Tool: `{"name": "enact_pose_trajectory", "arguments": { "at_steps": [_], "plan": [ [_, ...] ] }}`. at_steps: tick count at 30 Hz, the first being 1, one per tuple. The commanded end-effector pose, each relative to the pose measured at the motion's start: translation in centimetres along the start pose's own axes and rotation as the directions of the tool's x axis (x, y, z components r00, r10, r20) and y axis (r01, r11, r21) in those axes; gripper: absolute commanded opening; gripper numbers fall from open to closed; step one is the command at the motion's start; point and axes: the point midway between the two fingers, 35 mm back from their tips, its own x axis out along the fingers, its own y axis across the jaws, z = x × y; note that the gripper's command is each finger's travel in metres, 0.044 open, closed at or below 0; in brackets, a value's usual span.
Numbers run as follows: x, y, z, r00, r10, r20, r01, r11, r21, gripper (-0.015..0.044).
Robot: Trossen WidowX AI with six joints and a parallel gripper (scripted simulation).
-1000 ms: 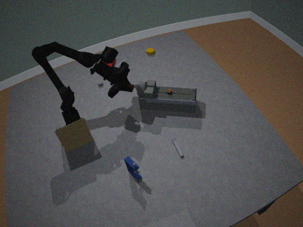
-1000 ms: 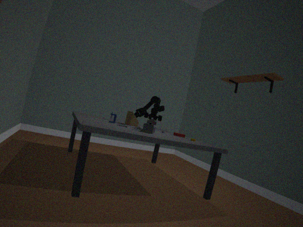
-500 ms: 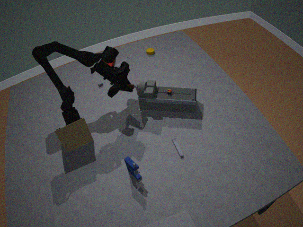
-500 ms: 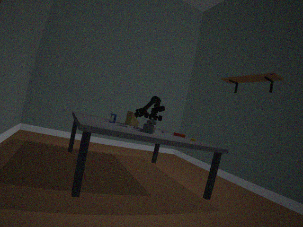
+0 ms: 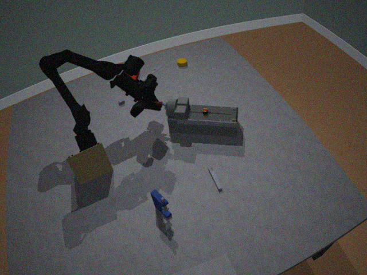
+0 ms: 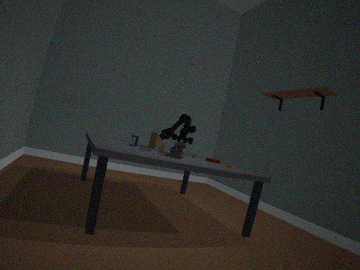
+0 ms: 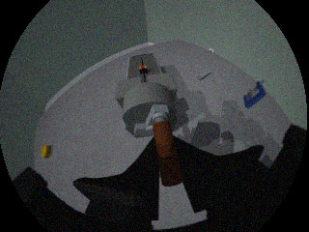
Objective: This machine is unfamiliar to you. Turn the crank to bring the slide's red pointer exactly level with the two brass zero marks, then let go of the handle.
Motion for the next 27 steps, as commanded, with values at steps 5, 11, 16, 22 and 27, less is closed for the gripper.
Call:
{"name": "enact_pose_trajectory", "arguments": {
  "at_steps": [5, 11, 16, 22, 27],
  "plan": [
    [-0.25, 0.97, 0.21, 1.000, 0.022, 0.005, -0.022, 1.000, -0.001, 0.0000],
    [-0.25, 1.11, 0.20, 1.000, 0.022, 0.005, -0.022, 1.000, -0.001, 0.0000],
    [-0.23, 1.25, 0.19, 1.000, 0.022, 0.005, -0.022, 1.000, -0.001, 0.0000],
    [-0.20, 1.39, 0.16, 1.000, 0.022, 0.005, -0.022, 1.000, -0.001, 0.0000],
    [-0.16, 1.52, 0.13, 1.000, 0.022, 0.005, -0.022, 1.000, -0.001, 0.0000]
  ]
}}
